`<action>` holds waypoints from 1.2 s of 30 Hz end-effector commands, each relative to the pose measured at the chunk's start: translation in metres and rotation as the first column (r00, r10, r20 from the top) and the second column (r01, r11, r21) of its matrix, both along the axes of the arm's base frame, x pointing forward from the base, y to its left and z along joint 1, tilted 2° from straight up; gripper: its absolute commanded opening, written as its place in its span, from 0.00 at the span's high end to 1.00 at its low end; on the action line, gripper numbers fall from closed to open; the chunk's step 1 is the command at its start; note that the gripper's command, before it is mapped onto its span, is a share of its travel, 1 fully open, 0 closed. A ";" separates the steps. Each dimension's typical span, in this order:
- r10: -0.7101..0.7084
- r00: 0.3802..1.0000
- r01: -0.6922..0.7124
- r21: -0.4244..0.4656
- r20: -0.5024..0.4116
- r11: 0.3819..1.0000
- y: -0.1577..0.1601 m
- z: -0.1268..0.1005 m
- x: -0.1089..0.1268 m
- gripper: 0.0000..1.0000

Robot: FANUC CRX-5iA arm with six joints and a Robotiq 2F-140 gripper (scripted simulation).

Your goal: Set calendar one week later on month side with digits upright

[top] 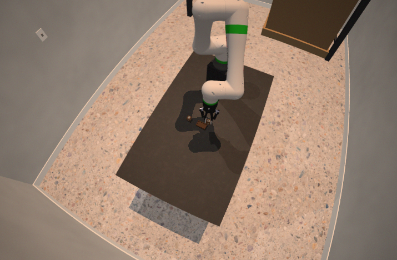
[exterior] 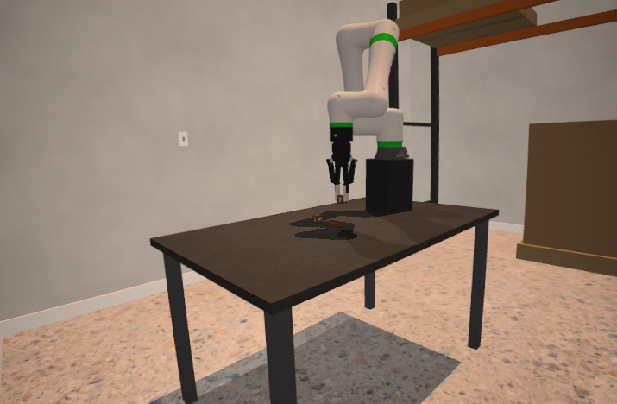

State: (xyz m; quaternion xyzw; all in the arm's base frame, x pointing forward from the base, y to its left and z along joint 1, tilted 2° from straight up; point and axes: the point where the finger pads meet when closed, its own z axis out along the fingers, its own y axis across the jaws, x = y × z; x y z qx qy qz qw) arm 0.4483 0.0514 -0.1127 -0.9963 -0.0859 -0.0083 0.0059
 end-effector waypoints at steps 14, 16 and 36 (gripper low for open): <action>0.570 0.821 -0.570 0.007 0.007 0.821 0.024 -0.001 0.002 0.83; 0.641 0.768 -0.641 0.004 0.009 0.768 0.028 -0.001 0.003 0.83; 0.953 0.304 -0.953 -0.011 0.015 0.304 0.051 -0.002 0.003 0.83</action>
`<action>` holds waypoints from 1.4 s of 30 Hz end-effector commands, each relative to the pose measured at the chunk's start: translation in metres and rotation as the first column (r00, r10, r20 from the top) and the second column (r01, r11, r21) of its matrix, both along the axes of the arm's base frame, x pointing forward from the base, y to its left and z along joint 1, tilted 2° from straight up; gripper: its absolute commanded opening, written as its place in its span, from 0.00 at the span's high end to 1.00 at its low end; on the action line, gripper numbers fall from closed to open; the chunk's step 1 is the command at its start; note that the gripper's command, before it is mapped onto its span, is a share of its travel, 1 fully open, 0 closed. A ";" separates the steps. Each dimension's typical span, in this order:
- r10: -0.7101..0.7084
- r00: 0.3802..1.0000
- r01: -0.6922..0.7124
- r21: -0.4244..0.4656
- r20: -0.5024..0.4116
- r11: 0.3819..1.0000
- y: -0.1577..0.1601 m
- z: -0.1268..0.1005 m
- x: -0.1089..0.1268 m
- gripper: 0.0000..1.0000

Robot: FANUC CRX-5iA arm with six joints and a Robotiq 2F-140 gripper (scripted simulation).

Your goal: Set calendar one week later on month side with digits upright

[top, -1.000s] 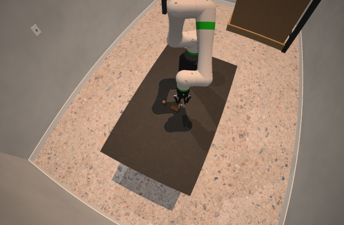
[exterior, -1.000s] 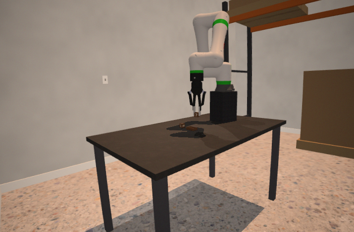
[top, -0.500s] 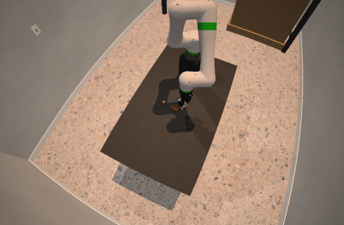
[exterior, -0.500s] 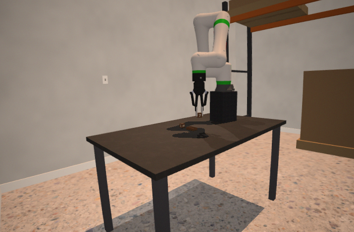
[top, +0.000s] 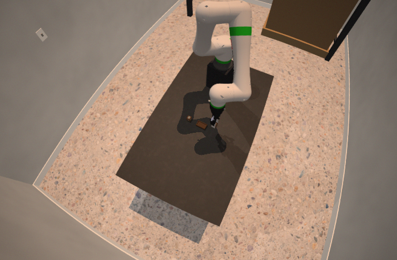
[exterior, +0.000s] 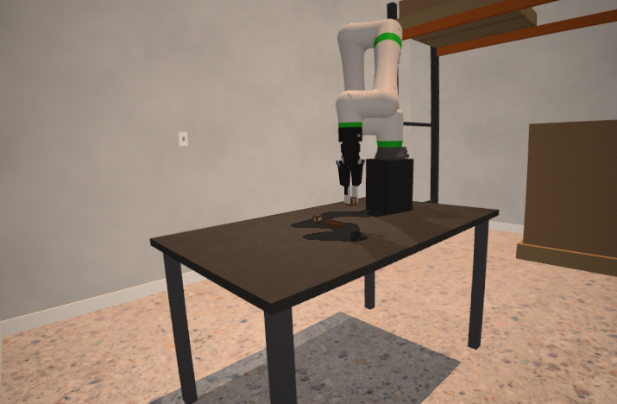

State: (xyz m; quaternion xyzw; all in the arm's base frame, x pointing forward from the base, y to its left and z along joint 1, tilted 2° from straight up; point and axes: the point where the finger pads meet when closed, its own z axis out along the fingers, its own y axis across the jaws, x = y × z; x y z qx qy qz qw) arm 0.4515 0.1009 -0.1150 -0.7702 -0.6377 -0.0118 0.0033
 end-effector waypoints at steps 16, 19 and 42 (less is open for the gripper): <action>0.057 0.998 -0.057 0.009 -0.005 0.998 0.002 0.000 0.000 0.83; 0.055 0.998 -0.055 0.009 -0.005 0.998 0.002 -0.001 0.000 0.83; 0.050 0.999 -0.049 0.008 -0.005 0.999 0.005 -0.077 0.000 0.83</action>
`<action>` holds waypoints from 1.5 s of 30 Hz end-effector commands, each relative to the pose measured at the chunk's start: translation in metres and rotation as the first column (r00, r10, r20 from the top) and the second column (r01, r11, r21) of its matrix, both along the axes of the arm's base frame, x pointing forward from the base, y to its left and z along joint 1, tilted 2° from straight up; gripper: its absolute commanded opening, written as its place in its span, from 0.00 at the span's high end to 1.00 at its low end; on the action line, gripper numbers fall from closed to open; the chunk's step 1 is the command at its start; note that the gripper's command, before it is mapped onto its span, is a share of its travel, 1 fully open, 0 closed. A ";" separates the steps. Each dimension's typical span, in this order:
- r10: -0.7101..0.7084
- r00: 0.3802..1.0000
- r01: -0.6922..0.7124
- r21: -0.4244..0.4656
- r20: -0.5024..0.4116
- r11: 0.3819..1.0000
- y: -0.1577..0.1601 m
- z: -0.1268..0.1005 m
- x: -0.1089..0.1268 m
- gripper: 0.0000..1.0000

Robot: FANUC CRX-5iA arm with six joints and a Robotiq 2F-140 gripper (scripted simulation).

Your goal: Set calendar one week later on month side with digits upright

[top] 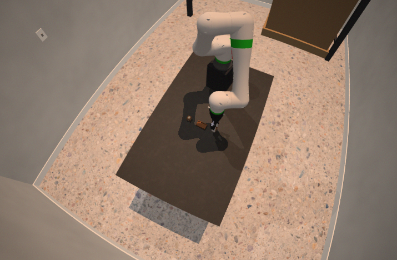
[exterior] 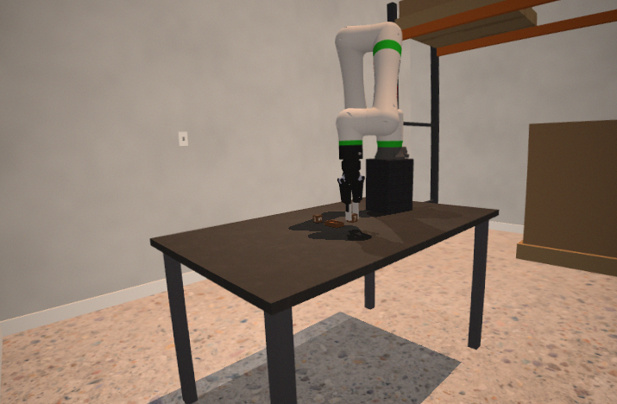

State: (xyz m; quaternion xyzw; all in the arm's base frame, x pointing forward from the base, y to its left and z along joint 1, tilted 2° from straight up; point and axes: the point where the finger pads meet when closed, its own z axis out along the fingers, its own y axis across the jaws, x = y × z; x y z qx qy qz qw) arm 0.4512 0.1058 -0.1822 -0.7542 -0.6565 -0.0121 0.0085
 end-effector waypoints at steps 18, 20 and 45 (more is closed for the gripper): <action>0.000 1.000 0.000 0.000 0.001 1.000 0.001 -0.029 0.001 0.83; 0.000 1.000 0.000 0.000 0.001 1.000 0.001 -0.029 0.001 0.83; 0.000 1.000 0.000 0.000 0.001 1.000 0.001 -0.029 0.001 0.83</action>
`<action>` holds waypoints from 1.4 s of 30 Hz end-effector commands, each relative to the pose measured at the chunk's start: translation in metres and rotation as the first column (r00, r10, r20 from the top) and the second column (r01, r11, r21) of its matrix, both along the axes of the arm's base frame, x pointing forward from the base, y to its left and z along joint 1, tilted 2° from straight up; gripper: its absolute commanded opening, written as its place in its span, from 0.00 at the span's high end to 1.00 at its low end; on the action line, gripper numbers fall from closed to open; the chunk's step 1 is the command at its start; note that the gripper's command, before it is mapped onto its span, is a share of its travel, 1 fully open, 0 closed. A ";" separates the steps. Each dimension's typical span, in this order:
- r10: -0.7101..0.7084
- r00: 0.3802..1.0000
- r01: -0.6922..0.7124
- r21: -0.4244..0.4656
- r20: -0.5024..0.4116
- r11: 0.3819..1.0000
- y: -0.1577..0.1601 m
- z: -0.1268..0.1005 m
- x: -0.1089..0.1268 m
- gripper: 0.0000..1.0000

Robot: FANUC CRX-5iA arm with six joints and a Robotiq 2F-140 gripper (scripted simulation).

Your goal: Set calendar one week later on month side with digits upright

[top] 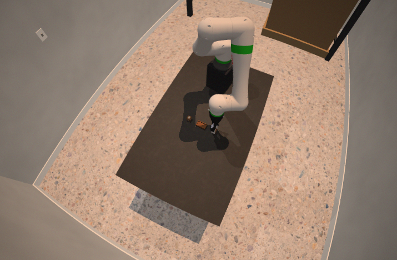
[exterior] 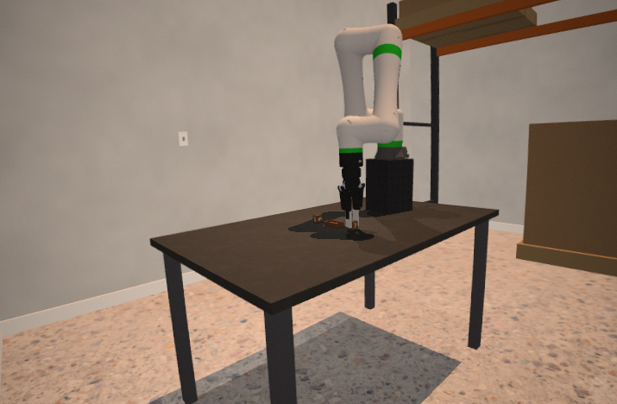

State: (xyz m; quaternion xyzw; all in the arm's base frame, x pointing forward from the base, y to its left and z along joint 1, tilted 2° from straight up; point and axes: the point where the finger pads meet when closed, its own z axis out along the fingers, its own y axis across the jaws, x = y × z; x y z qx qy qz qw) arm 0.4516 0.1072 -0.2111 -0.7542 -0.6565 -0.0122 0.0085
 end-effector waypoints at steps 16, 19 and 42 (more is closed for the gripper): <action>0.000 1.000 0.000 0.000 0.000 1.000 0.000 -0.002 0.000 0.83; 0.000 1.000 0.000 0.000 0.000 1.000 0.000 -0.002 0.000 0.83; 0.000 1.000 0.000 0.000 0.000 1.000 0.000 -0.004 0.000 0.83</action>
